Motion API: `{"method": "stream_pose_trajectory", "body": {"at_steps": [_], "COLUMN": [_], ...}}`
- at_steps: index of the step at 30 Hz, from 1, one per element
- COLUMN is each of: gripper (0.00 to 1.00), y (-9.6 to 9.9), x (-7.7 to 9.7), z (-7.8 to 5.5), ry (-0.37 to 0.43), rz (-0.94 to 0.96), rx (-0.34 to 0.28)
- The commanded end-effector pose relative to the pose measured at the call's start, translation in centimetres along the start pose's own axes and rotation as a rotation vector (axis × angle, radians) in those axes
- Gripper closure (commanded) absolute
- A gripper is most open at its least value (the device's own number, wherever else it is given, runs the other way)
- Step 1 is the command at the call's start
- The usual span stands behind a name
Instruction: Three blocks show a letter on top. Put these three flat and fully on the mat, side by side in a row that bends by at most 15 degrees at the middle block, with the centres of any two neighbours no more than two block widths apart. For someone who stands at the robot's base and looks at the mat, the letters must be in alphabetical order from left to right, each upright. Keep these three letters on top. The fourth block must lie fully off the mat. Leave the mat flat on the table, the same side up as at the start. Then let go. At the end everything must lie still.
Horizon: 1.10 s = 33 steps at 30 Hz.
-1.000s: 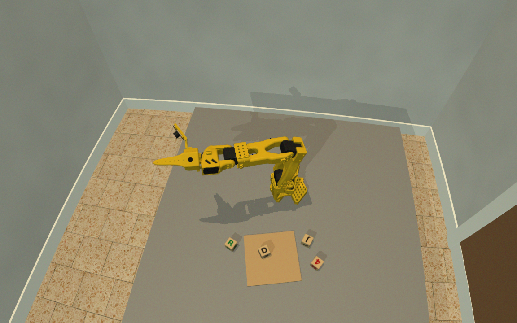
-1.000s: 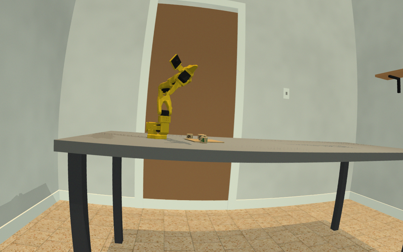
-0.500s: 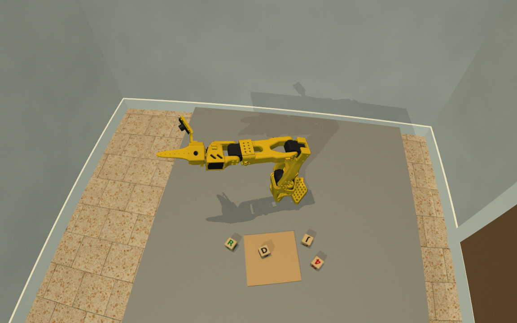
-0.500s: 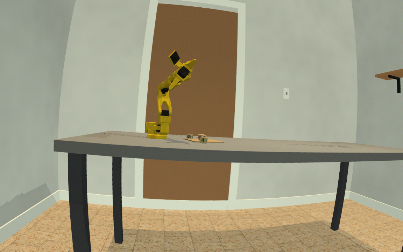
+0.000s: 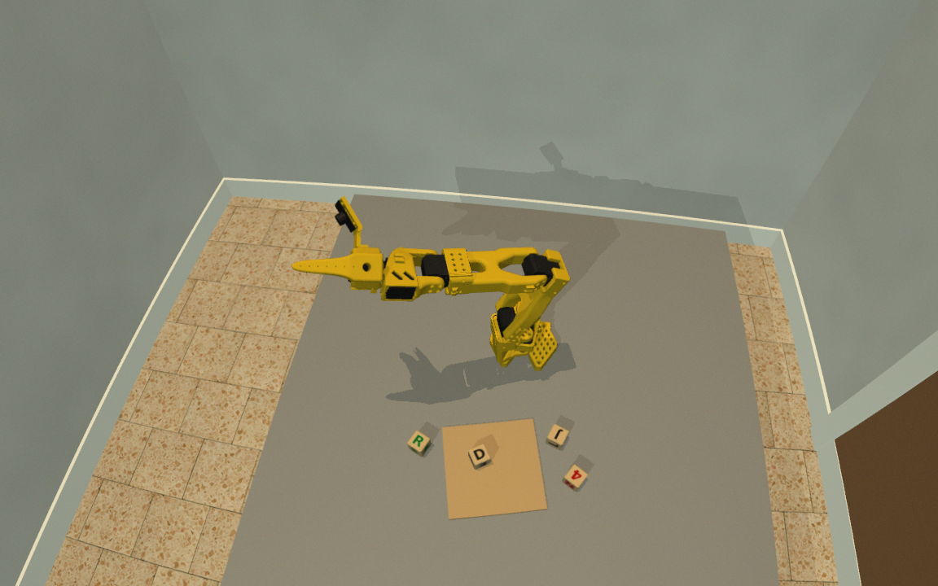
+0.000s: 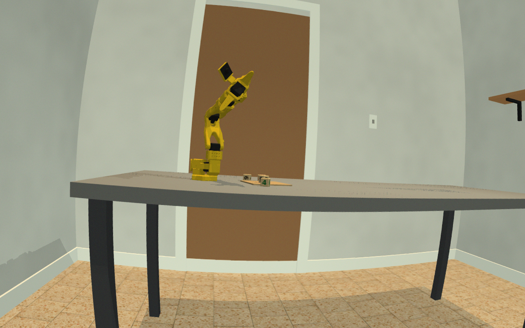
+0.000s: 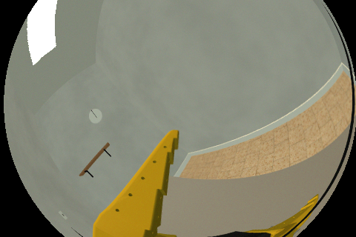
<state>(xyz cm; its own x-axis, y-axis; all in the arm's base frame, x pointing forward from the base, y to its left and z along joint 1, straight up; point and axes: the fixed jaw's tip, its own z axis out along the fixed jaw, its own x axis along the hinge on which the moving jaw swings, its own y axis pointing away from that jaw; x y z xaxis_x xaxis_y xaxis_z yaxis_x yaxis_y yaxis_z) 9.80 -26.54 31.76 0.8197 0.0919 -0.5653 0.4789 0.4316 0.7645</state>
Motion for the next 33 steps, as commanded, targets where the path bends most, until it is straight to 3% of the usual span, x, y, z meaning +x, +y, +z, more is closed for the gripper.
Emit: {"method": "stream_pose_trajectory", "body": {"at_steps": [1,10,18,27,33], "gripper": [0.00,0.00,0.00,0.00,0.00], "y": [2.6,3.0,4.9,5.3,6.6], "x": [-1.9,-2.2,-3.6,-3.9,-4.9], "z": [-0.9,-1.1,-2.5,-2.8,-3.9], "ry": [-0.066,-0.076,-0.125,-0.136,-0.173], "rz": [0.001,0.001,0.001,0.001,0.001], "rx": [-0.088,-0.103,-0.169,-0.183,-0.234]}}
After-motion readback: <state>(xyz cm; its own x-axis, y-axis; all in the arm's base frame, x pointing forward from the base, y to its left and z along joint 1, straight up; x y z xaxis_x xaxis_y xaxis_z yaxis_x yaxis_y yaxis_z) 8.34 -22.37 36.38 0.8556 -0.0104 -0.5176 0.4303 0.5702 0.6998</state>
